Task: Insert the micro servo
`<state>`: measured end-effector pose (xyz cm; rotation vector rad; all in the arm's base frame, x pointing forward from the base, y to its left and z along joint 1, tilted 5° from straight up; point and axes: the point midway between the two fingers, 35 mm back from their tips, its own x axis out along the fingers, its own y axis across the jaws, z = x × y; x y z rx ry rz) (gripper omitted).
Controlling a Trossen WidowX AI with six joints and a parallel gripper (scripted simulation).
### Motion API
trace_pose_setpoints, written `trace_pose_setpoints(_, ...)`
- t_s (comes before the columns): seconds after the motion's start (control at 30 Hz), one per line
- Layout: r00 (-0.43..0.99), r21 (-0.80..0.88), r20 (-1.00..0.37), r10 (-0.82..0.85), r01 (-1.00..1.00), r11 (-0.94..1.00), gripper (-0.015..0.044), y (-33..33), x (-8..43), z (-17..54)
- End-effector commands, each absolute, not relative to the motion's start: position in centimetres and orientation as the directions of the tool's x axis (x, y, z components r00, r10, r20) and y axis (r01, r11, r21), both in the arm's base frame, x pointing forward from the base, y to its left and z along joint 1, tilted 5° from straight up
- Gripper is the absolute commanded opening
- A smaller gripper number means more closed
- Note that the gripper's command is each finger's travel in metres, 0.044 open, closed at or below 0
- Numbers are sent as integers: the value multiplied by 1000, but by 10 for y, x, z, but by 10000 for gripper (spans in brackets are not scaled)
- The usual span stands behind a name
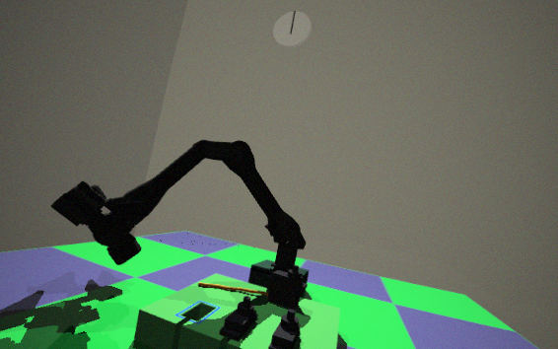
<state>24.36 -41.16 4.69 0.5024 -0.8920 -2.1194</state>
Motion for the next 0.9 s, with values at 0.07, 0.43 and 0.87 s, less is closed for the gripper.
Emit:
trace_pose_setpoints(0.07, -614, 728, -73, -786, 505, -463, 440, -409, 247, 47)
trace_pose_setpoints(0.43, -398, 649, -282, -873, 592, -479, 440, -362, 297, 56)
trace_pose_setpoints(0.87, -123, 519, -566, -815, 715, -468, 440, -268, 338, 63)
